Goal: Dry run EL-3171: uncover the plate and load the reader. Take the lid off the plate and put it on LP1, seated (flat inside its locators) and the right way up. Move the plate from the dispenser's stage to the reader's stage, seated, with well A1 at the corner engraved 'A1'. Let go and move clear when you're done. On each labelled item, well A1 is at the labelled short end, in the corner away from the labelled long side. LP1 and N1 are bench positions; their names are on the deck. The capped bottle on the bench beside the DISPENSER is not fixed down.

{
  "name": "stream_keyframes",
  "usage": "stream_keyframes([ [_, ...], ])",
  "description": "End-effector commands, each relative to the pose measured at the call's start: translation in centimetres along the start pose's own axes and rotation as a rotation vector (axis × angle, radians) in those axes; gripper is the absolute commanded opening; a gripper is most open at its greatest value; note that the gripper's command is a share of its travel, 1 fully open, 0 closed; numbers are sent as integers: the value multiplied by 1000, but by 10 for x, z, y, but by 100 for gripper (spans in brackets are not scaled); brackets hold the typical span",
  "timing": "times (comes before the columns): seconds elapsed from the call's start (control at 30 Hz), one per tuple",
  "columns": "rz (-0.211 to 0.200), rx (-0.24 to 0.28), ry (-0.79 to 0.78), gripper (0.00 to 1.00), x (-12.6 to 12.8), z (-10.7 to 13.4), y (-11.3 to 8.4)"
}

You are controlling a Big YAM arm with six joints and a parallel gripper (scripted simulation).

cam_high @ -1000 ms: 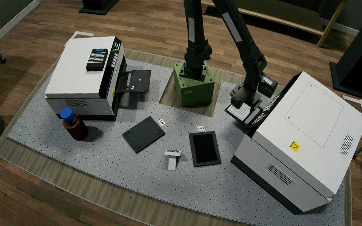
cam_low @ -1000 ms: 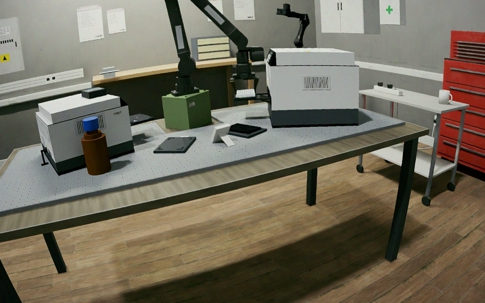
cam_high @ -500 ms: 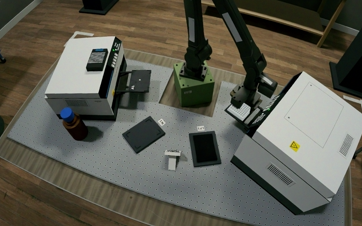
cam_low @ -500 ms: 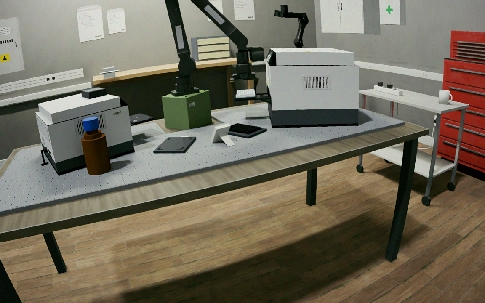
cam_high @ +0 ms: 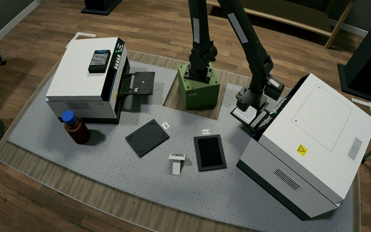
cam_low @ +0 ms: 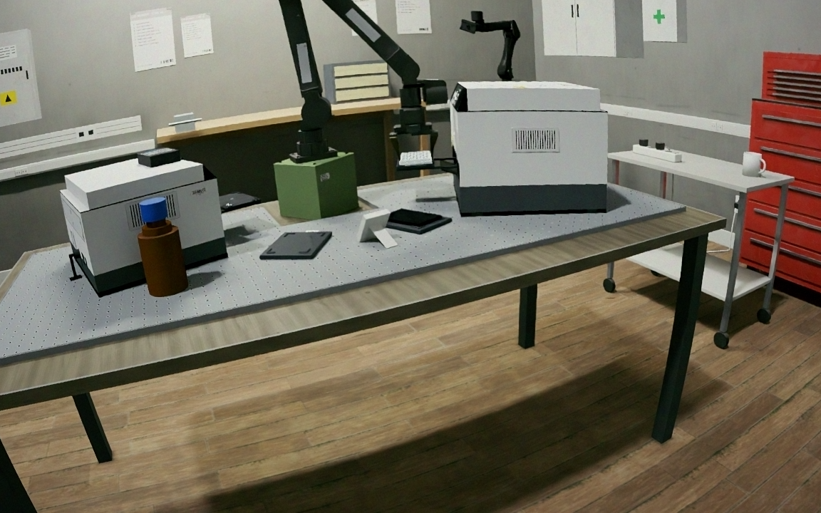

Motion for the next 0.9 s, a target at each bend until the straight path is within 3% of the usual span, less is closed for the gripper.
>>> stream_keyframes([
  [0.0,37,-15,1,86,-5,-3,32],
  [0.17,38,-15,1,86,-5,-4,32],
  [0.2,38,-15,1,100,-5,-4,32],
  [0.87,38,-15,1,100,-5,-4,32],
])
Point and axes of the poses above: the point where the finger pads meet when closed, its own y axis out along the fingers, its own x axis across the jaws, z = x × y, the point moved 7 cm from there along -y, back along the fingers, and after that the axes turned 13 degrees about y, right-handed, at the moved point
